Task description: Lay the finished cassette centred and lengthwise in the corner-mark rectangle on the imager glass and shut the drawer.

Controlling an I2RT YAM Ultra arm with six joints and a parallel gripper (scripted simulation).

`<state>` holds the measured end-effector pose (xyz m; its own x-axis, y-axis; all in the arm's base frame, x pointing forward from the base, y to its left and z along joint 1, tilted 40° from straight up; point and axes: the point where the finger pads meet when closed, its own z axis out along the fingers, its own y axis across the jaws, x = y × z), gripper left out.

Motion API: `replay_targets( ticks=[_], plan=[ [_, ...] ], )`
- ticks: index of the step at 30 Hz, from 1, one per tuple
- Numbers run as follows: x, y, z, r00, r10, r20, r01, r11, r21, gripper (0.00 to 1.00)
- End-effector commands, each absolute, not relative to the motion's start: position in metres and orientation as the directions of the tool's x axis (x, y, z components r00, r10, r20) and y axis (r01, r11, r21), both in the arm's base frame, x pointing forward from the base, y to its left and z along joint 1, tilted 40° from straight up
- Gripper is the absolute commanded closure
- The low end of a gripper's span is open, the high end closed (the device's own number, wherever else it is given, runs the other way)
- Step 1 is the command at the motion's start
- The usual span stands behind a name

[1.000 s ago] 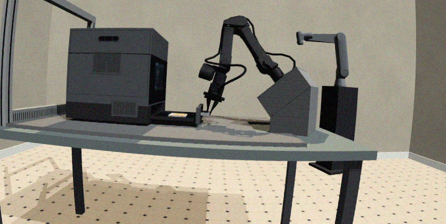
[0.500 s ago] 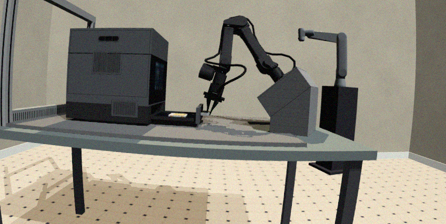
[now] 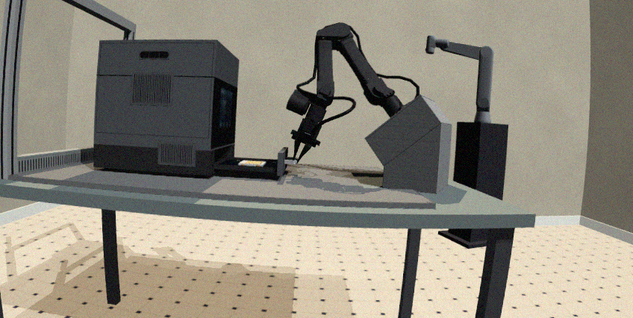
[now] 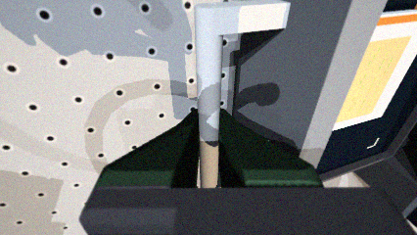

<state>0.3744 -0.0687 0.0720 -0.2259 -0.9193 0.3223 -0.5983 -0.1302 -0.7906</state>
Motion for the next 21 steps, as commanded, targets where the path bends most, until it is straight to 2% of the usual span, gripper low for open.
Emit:
replay_targets(
  ticks=[1, 21],
  plan=[
    [0.395, -0.069, 0.088, -0.227, -0.923, 0.311, -0.549, -0.143, -0.824, 1.0],
    [0.411, -0.069, 0.096, -0.219, -0.923, 0.315, -0.569, -0.141, -0.81, 1.0]
  ],
)
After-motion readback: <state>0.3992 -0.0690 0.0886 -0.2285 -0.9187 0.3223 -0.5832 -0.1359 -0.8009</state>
